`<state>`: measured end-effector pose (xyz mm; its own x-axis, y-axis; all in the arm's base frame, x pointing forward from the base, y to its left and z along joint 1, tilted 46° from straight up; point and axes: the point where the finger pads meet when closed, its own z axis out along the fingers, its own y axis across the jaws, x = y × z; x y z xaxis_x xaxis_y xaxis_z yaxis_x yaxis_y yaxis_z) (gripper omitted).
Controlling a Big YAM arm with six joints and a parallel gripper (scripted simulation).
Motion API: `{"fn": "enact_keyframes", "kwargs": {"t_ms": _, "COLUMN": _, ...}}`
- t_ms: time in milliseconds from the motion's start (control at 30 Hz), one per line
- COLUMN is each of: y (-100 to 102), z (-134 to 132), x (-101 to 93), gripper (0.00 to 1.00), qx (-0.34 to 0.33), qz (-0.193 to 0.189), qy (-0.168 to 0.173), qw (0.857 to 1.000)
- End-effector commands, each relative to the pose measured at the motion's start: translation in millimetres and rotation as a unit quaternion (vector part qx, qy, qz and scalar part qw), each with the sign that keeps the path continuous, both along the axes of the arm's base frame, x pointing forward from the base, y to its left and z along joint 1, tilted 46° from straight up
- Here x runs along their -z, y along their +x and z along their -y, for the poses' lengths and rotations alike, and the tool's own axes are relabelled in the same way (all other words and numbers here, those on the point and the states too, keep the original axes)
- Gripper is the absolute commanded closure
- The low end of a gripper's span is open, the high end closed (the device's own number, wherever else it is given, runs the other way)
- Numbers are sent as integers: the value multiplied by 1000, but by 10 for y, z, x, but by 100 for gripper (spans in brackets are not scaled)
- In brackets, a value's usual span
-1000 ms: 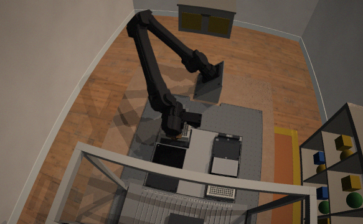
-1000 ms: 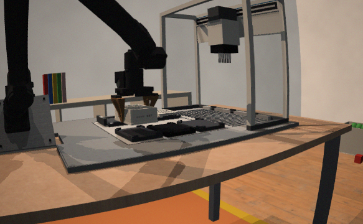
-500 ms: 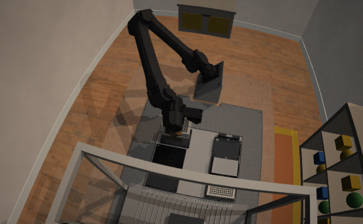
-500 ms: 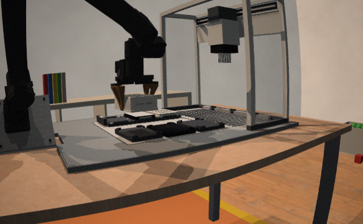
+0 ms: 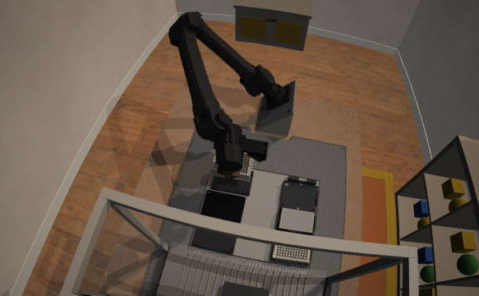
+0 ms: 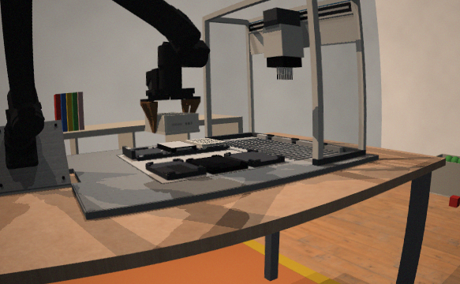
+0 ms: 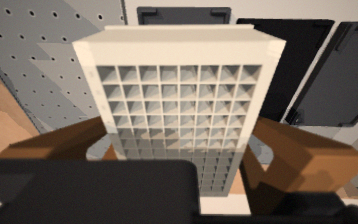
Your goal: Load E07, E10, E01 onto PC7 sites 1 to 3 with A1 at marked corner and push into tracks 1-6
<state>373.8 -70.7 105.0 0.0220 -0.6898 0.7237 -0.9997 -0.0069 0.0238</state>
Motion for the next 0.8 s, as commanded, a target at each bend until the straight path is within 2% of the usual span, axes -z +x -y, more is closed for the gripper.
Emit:
{"fn": "enact_keyframes", "kwargs": {"t_ms": 0, "y": 219, "z": -158, "x": -190, "gripper": 100, "qx": -11, "qz": 35, "qy": 8, "qw": 999}}
{"fn": "enact_keyframes", "kwargs": {"t_ms": 467, "y": 219, "z": -158, "x": -189, "gripper": 100, "qx": -12, "qz": 34, "qy": 8, "qw": 999}}
{"fn": "enact_keyframes", "kwargs": {"t_ms": 500, "y": 226, "z": -190, "x": -89, "gripper": 100, "qx": -1, "qz": 37, "qy": 7, "qw": 999}}
{"fn": "enact_keyframes", "kwargs": {"t_ms": 567, "y": 248, "z": -252, "x": -26, "gripper": 100, "qx": -1, "qz": 41, "qy": 9, "qw": 999}}
{"fn": "enact_keyframes", "kwargs": {"t_ms": 767, "y": 247, "z": -363, "x": 90, "gripper": 100, "qx": -1, "qz": 39, "qy": 7, "qw": 999}}
